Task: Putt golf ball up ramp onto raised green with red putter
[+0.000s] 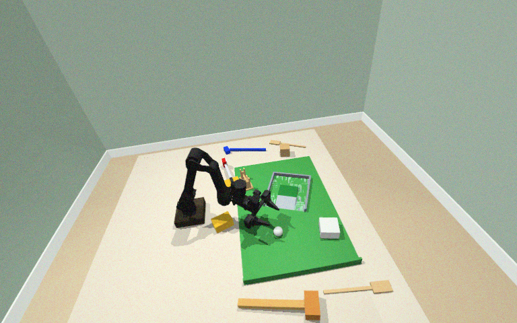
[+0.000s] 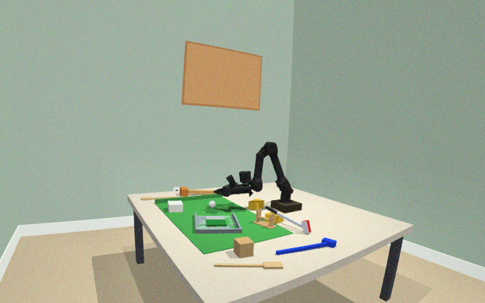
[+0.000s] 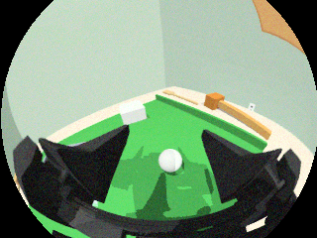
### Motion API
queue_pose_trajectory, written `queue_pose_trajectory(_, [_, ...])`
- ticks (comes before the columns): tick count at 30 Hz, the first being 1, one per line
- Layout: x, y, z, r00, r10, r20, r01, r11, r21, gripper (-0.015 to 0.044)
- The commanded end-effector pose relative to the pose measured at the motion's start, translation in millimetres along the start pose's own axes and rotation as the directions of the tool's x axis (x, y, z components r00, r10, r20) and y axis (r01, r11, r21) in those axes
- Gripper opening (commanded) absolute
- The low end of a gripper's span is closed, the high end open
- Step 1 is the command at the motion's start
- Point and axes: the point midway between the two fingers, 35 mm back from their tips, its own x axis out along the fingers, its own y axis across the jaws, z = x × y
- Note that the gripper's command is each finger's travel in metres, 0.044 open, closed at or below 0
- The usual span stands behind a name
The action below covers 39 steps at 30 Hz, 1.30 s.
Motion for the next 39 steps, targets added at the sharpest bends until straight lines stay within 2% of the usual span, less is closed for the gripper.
queue_pose_trajectory(1, [0,1,0,1.000,0.004,-0.003,-0.004,1.000,-0.004,0.0426])
queue_pose_trajectory(2, [0,5,-1,1.000,0.015,-0.011,-0.015,1.000,-0.017,0.0440])
queue_pose_trajectory(11, [-8,66,-14,0.965,0.207,-0.161,-0.239,0.947,-0.216,0.0440])
queue_pose_trajectory(21, [-35,126,-26,0.864,0.382,-0.328,-0.490,0.789,-0.371,0.0440])
queue_pose_trajectory(30, [-92,187,-36,0.658,0.536,-0.529,-0.753,0.469,-0.462,0.0440])
queue_pose_trajectory(32, [-96,204,-30,0.628,0.578,-0.521,-0.774,0.394,-0.496,0.0440])
queue_pose_trajectory(39, [-181,246,-43,0.380,0.632,-0.675,-0.875,0.009,-0.483,0.0440])
